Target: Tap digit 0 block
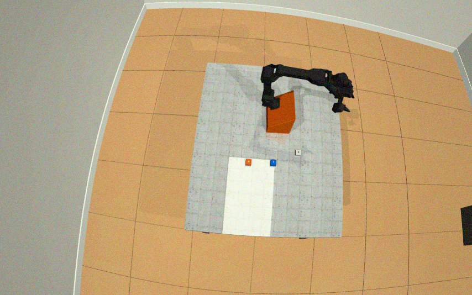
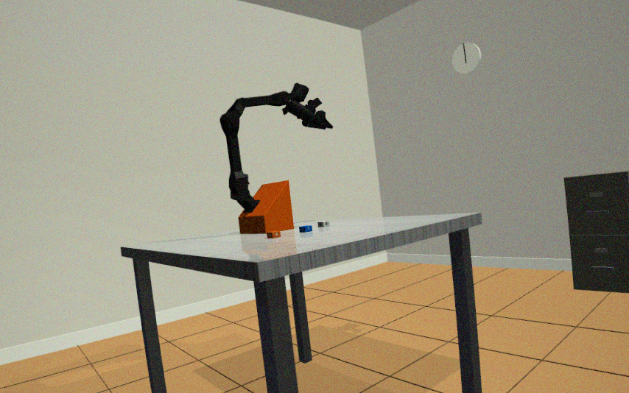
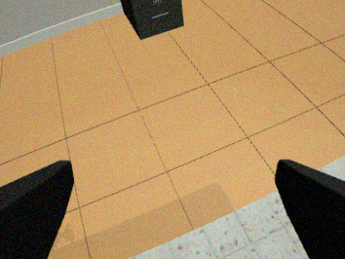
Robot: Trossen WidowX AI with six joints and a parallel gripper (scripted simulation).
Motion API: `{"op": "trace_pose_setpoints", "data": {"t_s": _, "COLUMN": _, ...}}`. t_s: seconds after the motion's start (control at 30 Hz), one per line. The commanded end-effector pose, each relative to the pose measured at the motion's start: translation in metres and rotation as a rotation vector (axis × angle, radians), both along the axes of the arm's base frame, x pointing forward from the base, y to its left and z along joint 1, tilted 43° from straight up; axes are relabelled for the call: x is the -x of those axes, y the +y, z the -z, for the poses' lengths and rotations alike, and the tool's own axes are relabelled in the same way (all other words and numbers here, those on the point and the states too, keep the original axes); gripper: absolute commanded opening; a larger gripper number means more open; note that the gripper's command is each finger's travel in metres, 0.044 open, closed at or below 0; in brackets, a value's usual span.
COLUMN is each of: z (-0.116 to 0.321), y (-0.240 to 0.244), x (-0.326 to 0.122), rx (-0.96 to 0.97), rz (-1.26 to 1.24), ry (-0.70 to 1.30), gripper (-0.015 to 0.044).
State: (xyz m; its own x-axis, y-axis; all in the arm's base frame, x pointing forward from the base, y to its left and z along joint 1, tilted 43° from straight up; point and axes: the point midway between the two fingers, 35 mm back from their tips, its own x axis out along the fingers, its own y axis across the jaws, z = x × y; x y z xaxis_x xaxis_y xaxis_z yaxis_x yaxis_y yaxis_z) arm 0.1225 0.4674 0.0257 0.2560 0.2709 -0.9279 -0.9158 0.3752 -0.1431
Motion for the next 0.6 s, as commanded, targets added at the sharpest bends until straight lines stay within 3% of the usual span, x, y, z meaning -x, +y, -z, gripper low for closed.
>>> {"op": "trace_pose_setpoints", "data": {"t_s": 0.0, "z": 0.032, "y": -0.052, "x": -0.045, "rx": 0.135, "rz": 0.259, "ry": 0.013, "gripper": 0.0400}}
{"op": "trace_pose_setpoints", "data": {"t_s": 0.3, "z": 0.073, "y": -0.183, "x": -0.112, "rx": 0.409, "rz": 0.824, "ry": -0.004, "gripper": 0.0400}}
{"op": "trace_pose_setpoints", "data": {"t_s": 0.57, "z": 0.084, "y": -0.301, "x": -0.131, "rx": 0.663, "rz": 1.271, "ry": -0.075, "gripper": 0.0400}}
